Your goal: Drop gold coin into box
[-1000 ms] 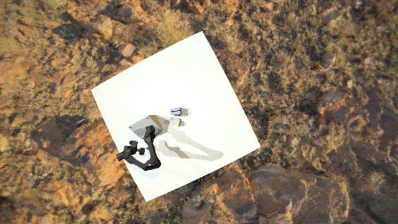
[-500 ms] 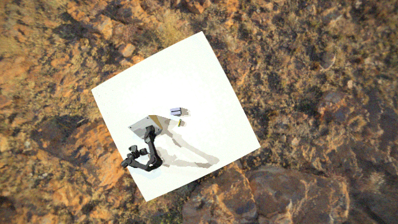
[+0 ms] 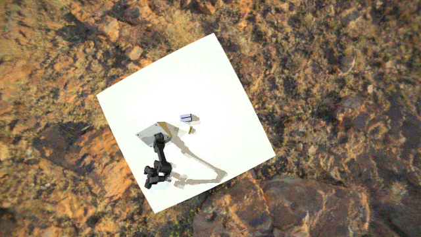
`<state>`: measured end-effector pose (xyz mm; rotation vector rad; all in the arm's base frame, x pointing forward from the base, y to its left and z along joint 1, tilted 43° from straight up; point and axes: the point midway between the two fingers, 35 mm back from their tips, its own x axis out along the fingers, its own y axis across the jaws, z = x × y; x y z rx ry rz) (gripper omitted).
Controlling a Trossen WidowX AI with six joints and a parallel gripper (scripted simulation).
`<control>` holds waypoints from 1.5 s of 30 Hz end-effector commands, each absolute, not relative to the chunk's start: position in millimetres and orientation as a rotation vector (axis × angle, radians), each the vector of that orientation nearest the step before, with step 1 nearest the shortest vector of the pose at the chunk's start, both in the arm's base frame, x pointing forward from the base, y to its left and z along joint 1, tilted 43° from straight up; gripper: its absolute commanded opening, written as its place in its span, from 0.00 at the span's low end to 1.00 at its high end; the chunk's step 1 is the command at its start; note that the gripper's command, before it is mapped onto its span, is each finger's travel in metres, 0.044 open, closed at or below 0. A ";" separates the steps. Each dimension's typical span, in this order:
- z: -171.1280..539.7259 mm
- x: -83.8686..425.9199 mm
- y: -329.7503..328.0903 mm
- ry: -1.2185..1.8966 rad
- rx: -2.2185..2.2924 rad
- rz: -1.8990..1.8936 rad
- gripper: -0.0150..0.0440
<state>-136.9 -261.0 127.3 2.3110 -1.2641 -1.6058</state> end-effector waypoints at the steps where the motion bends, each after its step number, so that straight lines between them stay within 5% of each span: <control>1: 153.6 -102.5 -291.3 -0.903 2.085 -1.643 0.53; 10: 206.7 -1.8 -329.4 -0.331 1.607 -1.520 0.53; 21: 221.8 68.5 -327.0 -0.053 1.391 -1.318 0.53; 31: 185.2 182.3 -269.2 0.515 1.104 -1.059 0.53; 45: 121.9 253.0 -149.0 1.160 0.464 -0.665 0.53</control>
